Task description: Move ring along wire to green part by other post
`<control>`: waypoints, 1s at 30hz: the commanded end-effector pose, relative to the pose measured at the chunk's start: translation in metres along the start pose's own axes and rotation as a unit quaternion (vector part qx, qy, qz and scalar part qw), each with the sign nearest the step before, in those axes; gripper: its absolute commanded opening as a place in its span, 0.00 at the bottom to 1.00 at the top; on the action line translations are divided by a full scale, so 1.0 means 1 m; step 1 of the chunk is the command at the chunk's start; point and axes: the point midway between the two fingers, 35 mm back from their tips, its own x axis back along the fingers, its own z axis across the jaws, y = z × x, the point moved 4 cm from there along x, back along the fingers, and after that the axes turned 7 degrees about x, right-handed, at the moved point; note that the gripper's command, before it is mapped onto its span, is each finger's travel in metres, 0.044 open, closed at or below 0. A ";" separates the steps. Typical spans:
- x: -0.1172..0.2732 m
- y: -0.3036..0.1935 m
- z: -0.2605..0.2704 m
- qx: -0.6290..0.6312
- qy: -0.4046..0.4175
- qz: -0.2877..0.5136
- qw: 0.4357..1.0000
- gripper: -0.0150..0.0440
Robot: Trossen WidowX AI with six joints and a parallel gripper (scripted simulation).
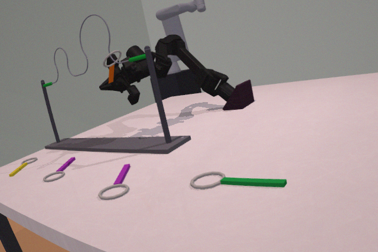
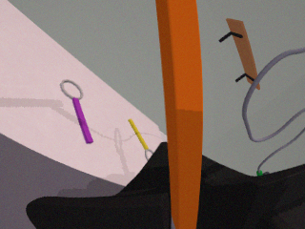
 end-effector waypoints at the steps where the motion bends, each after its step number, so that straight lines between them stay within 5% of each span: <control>1: 0.002 0.003 0.015 -0.041 0.022 0.000 0.999 0.00; 30: 0.027 0.045 0.088 -0.304 0.143 0.021 0.942 0.00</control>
